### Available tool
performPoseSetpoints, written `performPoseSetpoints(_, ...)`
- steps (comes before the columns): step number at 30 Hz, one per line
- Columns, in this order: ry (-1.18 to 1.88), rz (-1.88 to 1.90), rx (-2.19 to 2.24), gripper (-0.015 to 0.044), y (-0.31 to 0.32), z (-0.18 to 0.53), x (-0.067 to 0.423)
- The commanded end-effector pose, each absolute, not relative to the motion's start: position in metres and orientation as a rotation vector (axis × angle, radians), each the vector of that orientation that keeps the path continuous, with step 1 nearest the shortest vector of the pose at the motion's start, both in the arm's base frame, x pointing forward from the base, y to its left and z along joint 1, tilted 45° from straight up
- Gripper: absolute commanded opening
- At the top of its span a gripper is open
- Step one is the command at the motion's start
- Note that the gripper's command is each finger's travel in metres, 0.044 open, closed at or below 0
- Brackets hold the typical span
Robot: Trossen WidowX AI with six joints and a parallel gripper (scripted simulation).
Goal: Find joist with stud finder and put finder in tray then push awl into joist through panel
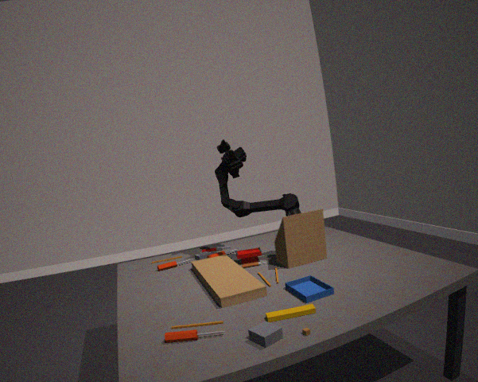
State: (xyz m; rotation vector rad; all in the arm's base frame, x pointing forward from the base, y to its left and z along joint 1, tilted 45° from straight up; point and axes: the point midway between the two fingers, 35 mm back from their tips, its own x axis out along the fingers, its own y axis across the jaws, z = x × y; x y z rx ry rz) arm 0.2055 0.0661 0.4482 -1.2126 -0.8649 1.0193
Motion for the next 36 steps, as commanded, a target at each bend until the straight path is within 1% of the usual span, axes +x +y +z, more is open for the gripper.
performPoseSetpoints(1, -0.864, 1.013, -1.220, 0.0426, 0.065, 0.449, 0.204)
performPoseSetpoints(2, -0.861, 0.996, -1.242, 0.0440, 0.064, 0.450, 0.199)
performPoseSetpoints(8, -0.708, 0.833, -1.357, 0.0440, 0.054, 0.459, 0.156)
performPoseSetpoints(13, -0.599, 0.758, -1.468, 0.0440, 0.070, 0.450, 0.125)
performPoseSetpoints(18, -0.395, 0.633, -1.512, 0.0440, 0.089, 0.437, 0.118)
performPoseSetpoints(23, -0.179, 0.508, -1.516, 0.0440, 0.107, 0.416, 0.129)
performPoseSetpoints(28, 0.040, 0.380, -1.485, 0.0440, 0.117, 0.390, 0.155)
performPoseSetpoints(36, 0.397, 0.149, -1.411, 0.0440, 0.099, 0.336, 0.213)
